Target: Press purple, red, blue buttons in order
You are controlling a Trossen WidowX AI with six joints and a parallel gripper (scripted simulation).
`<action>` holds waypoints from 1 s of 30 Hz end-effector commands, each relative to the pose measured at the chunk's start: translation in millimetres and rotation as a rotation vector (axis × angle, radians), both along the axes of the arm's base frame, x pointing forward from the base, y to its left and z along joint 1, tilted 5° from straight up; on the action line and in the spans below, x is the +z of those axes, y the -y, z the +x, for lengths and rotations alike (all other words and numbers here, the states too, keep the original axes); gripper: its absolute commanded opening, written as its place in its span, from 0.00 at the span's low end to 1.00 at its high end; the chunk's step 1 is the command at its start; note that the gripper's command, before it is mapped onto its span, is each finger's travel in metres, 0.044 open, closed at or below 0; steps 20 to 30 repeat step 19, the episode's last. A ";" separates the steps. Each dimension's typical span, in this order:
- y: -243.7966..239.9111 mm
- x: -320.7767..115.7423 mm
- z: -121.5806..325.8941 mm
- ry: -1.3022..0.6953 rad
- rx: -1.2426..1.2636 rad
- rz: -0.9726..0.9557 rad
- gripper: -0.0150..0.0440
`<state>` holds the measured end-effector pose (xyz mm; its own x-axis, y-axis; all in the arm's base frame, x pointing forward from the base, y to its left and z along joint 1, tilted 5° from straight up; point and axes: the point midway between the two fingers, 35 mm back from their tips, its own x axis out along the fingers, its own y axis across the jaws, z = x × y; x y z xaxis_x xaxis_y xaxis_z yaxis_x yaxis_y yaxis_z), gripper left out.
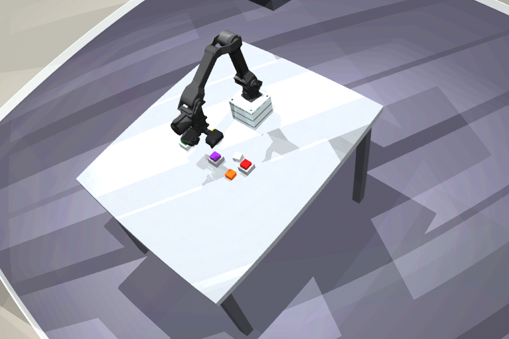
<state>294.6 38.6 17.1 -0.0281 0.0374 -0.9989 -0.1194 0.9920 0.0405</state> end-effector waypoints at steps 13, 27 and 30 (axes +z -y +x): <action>-185.0 39.0 -71.1 -0.018 -0.015 0.026 0.93; -185.0 39.0 -71.1 -0.018 -0.015 0.026 0.93; -185.0 39.0 -71.1 -0.018 -0.015 0.026 0.93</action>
